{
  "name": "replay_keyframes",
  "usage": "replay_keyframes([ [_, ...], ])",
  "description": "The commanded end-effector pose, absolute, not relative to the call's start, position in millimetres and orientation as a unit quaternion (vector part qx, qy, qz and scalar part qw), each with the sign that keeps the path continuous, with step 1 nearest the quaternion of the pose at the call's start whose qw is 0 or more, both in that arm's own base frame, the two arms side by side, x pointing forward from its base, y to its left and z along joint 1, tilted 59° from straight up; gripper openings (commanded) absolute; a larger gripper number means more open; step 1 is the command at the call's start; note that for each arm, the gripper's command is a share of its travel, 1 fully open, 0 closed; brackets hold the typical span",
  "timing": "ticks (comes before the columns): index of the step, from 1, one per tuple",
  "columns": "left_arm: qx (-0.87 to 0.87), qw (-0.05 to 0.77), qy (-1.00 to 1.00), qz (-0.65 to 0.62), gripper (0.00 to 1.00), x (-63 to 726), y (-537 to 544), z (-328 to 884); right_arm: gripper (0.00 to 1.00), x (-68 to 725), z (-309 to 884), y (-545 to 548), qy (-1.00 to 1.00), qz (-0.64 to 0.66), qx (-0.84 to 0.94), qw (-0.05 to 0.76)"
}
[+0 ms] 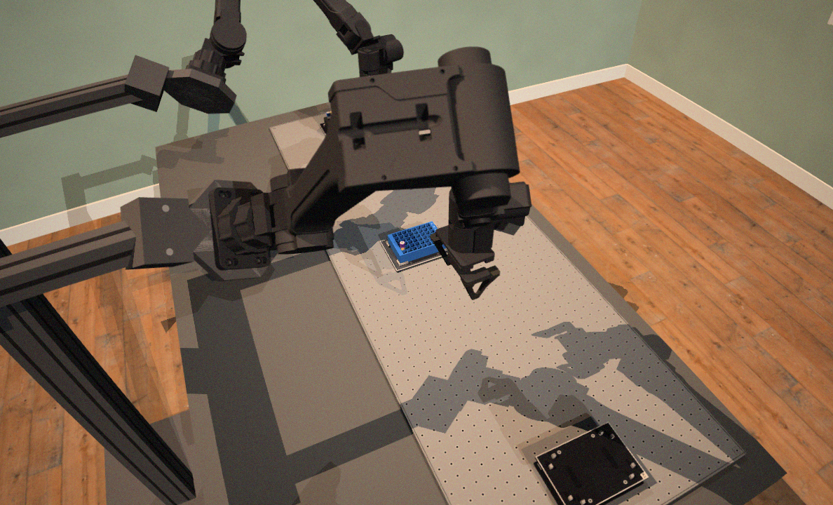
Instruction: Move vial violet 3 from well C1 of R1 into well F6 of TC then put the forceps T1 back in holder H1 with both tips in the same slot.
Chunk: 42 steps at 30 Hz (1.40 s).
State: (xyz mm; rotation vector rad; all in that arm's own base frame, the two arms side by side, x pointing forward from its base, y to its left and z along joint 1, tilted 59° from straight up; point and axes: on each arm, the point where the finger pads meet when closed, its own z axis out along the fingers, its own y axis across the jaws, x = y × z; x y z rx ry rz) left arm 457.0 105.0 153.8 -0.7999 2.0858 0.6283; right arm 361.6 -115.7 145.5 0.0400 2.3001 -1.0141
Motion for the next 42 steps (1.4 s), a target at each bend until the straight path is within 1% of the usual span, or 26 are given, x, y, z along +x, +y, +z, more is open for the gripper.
replay_keyframes([
  [1,-0.314,0.398,0.827,0.244,0.09,460,94,140,1.00,369,159,-114,0.864,-0.382,0.027,0.328],
  [42,-0.315,0.401,0.825,0.243,0.09,466,56,98,1.00,369,159,-114,0.864,-0.382,0.027,0.328],
])
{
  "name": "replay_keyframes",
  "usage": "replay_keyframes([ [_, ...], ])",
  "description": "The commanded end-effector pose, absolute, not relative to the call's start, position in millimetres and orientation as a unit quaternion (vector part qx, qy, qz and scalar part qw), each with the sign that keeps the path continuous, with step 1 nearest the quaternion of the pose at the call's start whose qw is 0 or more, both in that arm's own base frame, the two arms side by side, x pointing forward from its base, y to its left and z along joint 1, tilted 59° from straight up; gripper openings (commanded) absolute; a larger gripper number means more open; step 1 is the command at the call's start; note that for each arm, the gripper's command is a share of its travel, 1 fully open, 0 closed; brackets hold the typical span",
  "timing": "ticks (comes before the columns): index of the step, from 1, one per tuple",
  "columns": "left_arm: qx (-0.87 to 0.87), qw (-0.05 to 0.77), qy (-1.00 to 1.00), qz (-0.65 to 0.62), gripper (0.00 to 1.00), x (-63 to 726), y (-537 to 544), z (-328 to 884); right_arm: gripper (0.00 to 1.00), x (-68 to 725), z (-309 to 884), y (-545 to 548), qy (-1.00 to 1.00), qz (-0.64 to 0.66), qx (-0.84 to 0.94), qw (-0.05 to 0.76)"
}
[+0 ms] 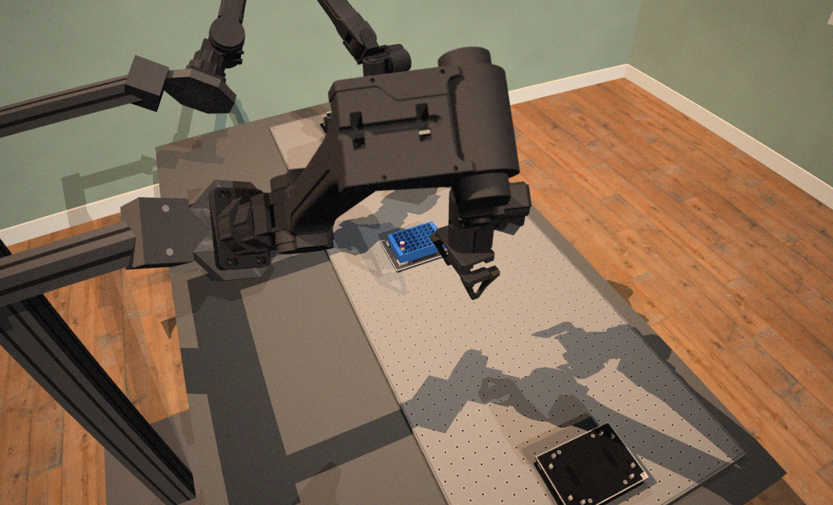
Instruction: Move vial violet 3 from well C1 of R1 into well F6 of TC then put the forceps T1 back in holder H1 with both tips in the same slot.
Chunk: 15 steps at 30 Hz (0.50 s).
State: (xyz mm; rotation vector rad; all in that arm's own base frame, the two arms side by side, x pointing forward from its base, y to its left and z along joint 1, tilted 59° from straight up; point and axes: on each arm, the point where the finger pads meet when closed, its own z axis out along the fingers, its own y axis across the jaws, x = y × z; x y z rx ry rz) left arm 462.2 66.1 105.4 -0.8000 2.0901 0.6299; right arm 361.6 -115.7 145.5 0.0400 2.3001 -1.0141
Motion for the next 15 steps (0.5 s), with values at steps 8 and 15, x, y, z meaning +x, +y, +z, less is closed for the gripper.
replay_keyframes([
  [8,-0.314,0.399,0.826,0.244,0.09,465,47,86,1.00,369,159,-114,0.864,-0.382,0.027,0.328],
  [15,-0.314,0.400,0.826,0.244,0.09,466,41,81,1.00,369,159,-114,0.864,-0.382,0.027,0.328],
])
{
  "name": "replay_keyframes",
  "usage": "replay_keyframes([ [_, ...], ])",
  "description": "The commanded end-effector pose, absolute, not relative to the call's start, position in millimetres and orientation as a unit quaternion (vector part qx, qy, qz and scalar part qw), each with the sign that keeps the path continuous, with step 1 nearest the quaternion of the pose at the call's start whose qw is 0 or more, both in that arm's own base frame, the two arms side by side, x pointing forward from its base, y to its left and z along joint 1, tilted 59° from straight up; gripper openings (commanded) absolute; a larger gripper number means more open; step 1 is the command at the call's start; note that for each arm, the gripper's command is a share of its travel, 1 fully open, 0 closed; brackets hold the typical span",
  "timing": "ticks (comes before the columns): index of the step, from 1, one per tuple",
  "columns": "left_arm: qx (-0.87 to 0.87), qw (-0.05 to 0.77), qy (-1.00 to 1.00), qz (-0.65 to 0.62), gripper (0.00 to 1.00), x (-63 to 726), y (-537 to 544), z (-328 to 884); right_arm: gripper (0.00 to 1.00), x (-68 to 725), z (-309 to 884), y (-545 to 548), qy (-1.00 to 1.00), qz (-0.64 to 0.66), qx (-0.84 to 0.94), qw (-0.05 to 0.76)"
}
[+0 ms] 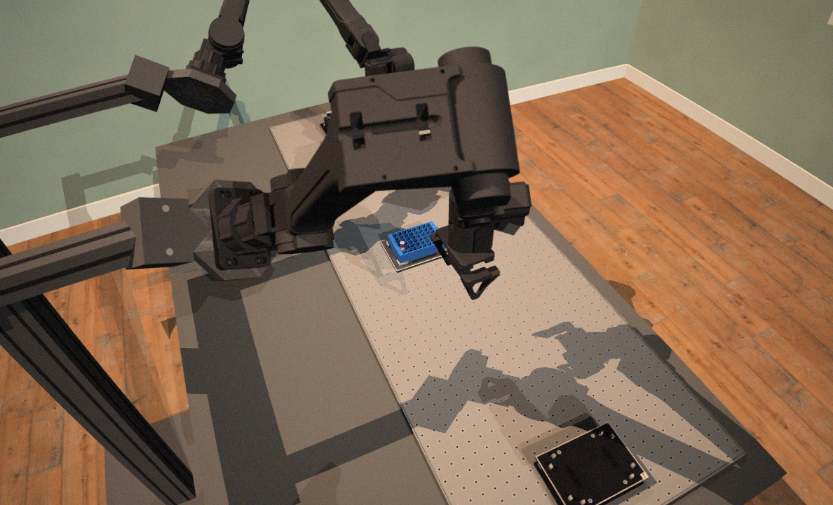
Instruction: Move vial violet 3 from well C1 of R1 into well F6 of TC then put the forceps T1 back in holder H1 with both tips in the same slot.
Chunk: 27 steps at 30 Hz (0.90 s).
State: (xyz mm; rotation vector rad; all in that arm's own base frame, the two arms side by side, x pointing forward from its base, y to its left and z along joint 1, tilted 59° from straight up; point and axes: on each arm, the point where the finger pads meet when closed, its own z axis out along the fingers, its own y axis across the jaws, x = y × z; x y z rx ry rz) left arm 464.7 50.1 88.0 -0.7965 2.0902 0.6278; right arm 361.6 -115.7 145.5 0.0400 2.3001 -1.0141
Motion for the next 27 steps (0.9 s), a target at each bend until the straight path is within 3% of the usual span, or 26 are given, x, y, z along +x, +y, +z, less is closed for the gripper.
replay_keyframes([
  [1,-0.320,0.398,0.824,0.247,0.09,466,47,79,1.00,369,159,-114,0.864,-0.382,0.027,0.328],
  [27,-0.314,0.403,0.825,0.242,0.09,472,14,51,1.00,369,159,-114,0.864,-0.382,0.027,0.328],
])
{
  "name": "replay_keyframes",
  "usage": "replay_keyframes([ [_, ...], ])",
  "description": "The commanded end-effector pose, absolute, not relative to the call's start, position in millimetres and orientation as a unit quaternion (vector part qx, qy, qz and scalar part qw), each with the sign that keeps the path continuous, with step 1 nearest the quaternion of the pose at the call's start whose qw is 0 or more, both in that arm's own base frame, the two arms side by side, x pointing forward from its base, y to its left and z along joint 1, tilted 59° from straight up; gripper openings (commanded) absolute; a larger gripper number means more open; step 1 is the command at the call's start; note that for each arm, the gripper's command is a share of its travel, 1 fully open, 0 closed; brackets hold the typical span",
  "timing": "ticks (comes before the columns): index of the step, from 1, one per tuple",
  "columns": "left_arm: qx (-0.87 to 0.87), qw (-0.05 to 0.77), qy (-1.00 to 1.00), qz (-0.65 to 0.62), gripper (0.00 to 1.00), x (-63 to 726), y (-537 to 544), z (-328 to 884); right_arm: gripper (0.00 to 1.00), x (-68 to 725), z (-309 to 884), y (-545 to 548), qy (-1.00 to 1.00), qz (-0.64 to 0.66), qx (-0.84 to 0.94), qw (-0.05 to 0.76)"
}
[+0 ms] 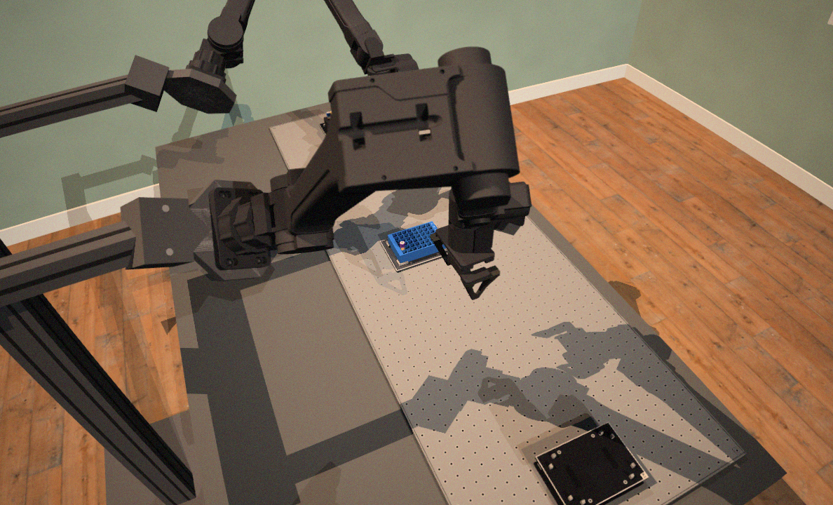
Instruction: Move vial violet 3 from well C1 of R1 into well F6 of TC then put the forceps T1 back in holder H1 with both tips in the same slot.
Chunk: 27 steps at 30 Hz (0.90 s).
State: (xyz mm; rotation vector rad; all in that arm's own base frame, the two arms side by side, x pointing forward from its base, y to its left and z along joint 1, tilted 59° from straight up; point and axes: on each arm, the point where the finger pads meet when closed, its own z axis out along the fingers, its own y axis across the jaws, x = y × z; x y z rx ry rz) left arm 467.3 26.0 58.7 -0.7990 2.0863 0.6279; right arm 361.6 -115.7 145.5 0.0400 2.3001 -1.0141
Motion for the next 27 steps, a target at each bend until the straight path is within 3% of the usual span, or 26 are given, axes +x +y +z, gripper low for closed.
replay_keyframes([
  [1,-0.315,0.404,0.825,0.241,0.09,473,12,50,1.00,369,159,-114,0.864,-0.382,0.027,0.328],
  [27,-0.314,0.404,0.824,0.241,0.09,475,-12,22,1.00,369,159,-114,0.864,-0.382,0.027,0.328],
])
